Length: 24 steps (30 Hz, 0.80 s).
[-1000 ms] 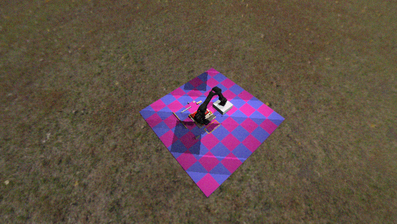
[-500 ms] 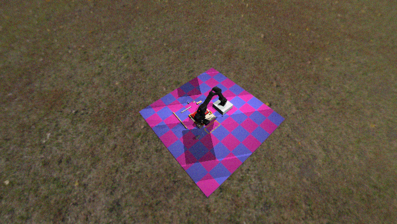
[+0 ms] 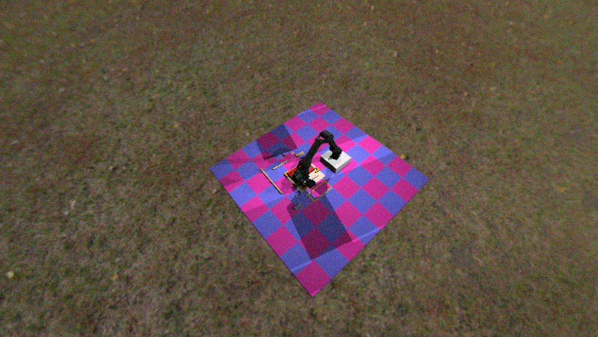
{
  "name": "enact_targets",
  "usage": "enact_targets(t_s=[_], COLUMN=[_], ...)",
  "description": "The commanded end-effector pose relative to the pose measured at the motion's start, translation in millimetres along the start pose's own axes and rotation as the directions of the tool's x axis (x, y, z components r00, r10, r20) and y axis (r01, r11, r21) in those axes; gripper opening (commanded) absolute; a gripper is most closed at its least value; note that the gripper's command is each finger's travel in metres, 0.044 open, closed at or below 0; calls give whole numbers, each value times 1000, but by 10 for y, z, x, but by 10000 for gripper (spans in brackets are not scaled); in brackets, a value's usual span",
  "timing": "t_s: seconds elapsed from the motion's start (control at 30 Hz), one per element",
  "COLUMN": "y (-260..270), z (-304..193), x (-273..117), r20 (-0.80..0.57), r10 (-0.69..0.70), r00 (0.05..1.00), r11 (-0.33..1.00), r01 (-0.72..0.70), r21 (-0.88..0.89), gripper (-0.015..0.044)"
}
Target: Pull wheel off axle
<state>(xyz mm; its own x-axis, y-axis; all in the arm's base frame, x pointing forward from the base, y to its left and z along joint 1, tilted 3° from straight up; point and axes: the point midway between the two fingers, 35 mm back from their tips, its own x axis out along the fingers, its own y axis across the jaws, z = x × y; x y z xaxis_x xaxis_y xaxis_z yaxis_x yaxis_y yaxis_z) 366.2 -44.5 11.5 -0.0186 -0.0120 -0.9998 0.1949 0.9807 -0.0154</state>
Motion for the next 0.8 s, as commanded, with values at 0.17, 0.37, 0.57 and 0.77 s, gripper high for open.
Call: enact_targets(t_s=[0.17,0.37,0.57,0.77], y=[0,1,1,1], z=[-3,-3,-3,-2], x=[-89,-108,-128,-148], r20=[0,0,0,0], r10=[-2,-2,-2,-3], r00=[1000,1000,1000,1000], r11=[1000,1000,1000,1000], r01=[2,2,2,3], r21=[2,2,2,3], gripper=[0,0,0,0])
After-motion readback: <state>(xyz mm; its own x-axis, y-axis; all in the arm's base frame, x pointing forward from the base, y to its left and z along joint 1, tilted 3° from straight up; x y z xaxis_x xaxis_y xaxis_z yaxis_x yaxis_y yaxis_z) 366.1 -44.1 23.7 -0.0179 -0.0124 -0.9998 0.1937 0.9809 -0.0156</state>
